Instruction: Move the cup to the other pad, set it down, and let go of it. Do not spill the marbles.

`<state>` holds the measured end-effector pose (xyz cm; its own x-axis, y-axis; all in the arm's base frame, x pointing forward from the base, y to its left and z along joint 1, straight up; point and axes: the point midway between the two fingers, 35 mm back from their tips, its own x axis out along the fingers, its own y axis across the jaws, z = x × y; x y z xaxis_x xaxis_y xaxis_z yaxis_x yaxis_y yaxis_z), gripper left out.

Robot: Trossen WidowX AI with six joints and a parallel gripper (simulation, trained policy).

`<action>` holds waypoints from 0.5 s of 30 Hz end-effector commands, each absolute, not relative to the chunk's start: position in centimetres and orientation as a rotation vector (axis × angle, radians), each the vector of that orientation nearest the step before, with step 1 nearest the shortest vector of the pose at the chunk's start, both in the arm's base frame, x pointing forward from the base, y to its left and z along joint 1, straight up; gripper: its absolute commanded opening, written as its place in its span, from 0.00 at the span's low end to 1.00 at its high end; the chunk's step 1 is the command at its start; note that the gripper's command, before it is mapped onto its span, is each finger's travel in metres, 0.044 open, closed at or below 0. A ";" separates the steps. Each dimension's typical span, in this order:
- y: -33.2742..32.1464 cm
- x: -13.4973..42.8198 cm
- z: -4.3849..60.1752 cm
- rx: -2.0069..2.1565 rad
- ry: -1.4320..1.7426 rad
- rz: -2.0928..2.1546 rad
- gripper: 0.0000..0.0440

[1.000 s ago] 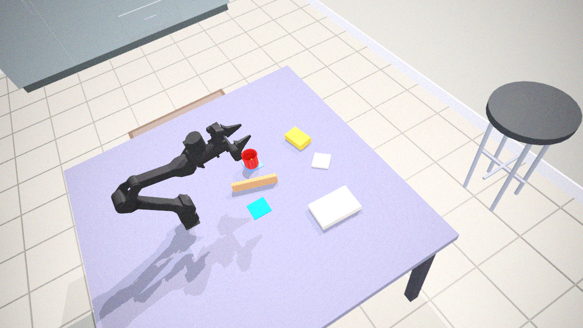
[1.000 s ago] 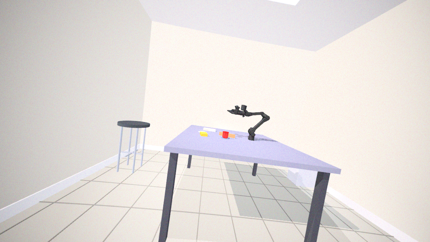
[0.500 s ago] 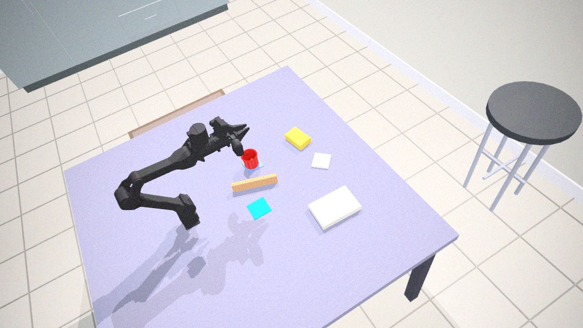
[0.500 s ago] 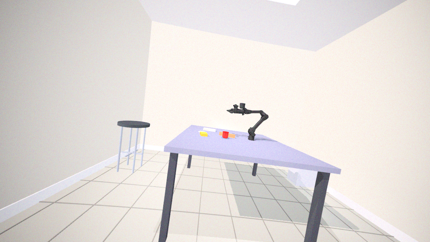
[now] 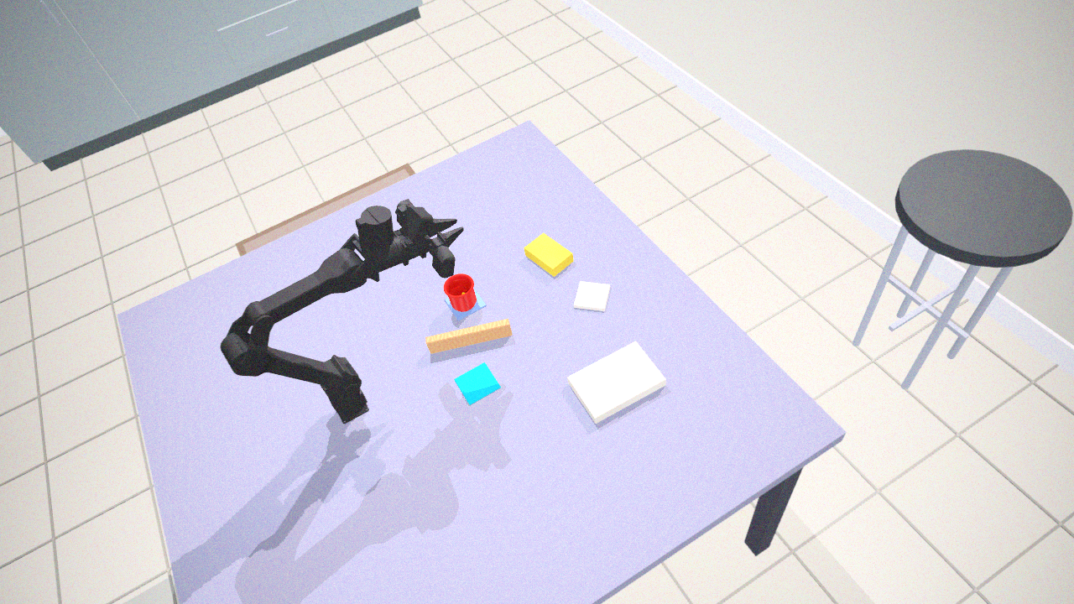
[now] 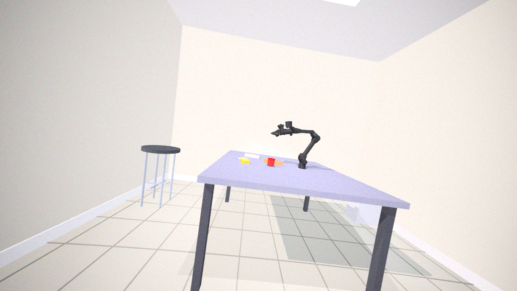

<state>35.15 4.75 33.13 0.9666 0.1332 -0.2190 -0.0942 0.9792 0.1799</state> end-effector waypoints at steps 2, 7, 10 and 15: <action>5.3 35.6 33.1 0.207 0.278 0.117 0.25; 6.0 36.1 32.9 0.258 0.345 0.117 0.26; 6.5 36.3 32.7 0.289 0.386 0.115 0.26; 7.2 36.7 32.4 0.342 0.455 0.108 0.27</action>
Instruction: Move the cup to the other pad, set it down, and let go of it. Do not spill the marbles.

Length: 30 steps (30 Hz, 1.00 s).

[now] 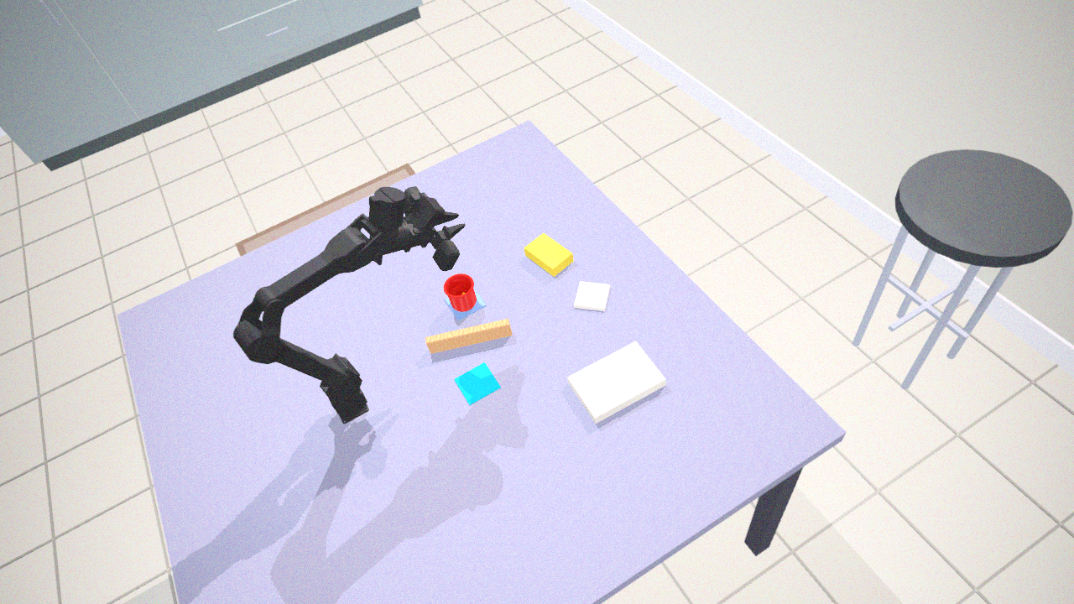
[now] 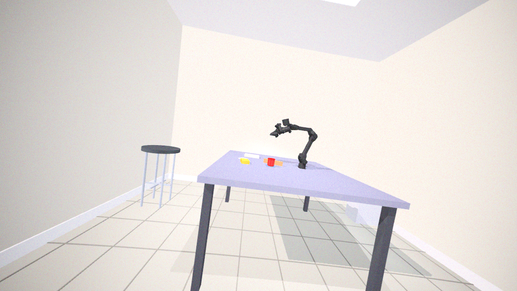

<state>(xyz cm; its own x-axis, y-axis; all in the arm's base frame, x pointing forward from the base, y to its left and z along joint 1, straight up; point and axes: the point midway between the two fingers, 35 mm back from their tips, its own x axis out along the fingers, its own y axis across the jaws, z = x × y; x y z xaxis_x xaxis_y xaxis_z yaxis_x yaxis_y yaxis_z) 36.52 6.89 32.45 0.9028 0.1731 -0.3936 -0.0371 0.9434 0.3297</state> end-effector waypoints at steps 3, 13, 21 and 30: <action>7.6 36.8 32.3 0.374 0.497 0.101 0.28; 9.1 37.3 31.4 0.480 0.642 0.064 0.29; 10.1 37.4 30.4 0.558 0.760 0.012 0.29; 10.9 37.4 28.7 0.623 0.894 -0.069 0.28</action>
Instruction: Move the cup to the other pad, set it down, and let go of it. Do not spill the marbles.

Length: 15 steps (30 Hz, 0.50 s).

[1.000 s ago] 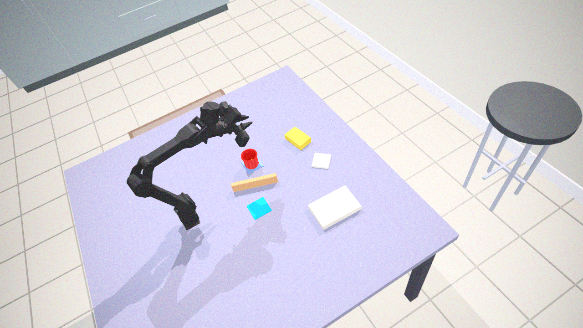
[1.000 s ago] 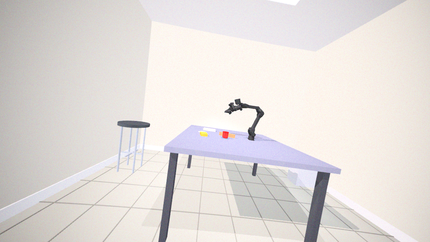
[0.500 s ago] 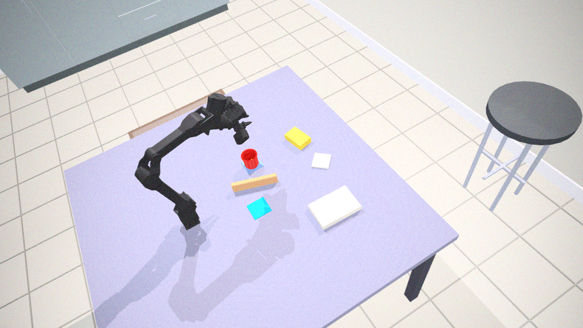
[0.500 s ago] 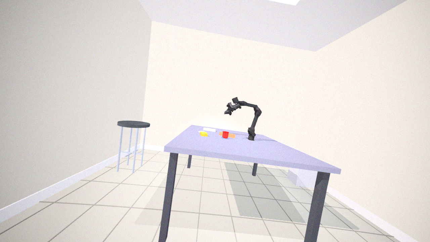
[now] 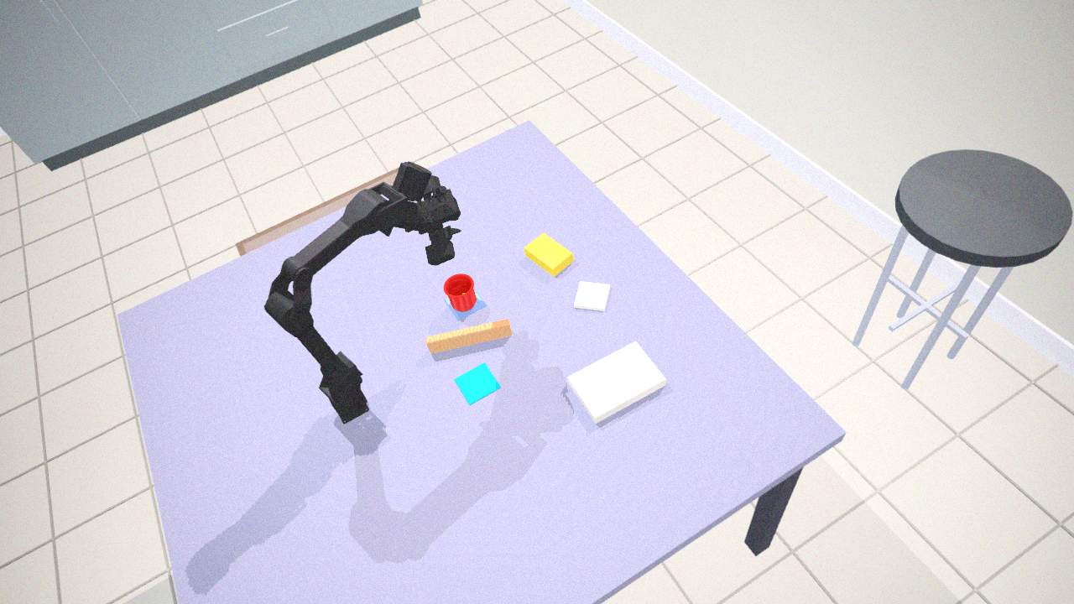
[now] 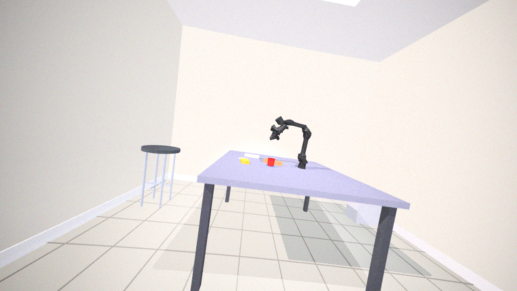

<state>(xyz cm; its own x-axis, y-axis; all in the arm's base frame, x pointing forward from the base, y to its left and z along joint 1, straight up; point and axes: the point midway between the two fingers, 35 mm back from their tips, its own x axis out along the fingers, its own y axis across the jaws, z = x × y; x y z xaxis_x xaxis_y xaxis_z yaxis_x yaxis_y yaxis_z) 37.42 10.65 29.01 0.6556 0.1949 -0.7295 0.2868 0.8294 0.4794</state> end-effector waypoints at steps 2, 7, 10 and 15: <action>11.0 37.4 28.3 0.633 0.923 -0.090 0.28; 11.2 37.3 27.0 0.649 0.996 -0.147 0.27; 11.2 37.1 26.2 0.652 1.038 -0.183 0.28; 11.2 36.9 24.8 0.650 1.109 -0.242 0.30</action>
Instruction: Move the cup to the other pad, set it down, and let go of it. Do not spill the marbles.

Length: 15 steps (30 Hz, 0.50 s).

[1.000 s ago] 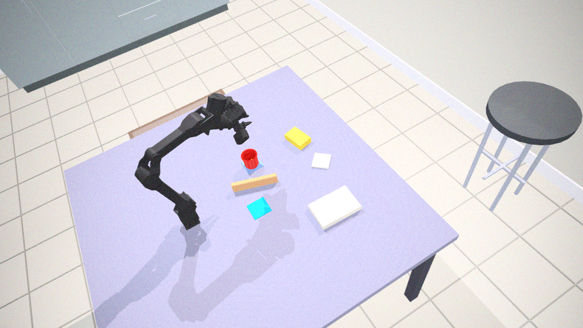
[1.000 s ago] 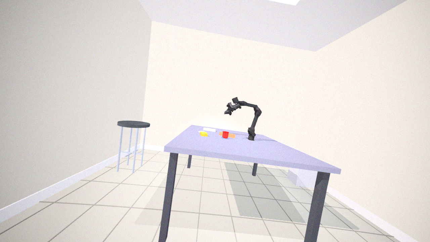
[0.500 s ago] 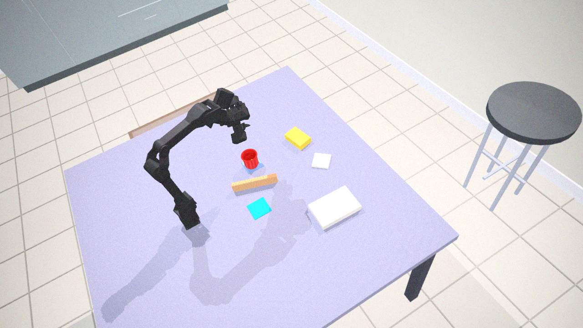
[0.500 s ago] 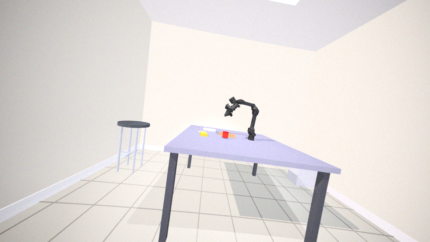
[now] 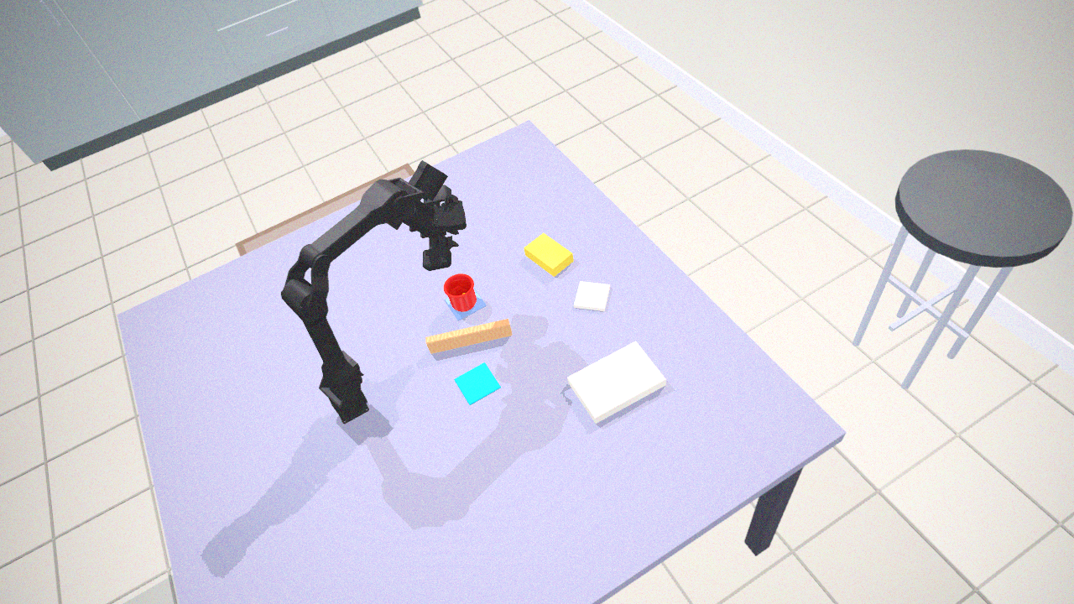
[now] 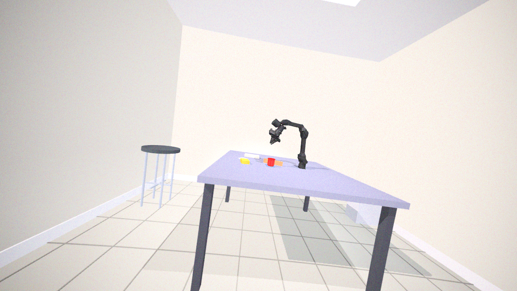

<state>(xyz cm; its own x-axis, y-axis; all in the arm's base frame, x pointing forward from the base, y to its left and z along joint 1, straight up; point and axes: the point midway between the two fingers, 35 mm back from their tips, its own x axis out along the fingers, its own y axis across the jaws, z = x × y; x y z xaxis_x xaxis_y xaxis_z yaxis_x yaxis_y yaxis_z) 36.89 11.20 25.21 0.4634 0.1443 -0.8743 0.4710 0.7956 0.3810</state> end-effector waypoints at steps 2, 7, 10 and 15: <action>11.1 36.7 24.3 0.647 1.137 -0.265 0.30; 11.1 36.3 22.8 0.633 1.207 -0.323 0.33; 11.0 36.0 22.0 0.622 1.248 -0.357 0.34; 10.9 35.5 20.5 0.598 1.315 -0.414 0.36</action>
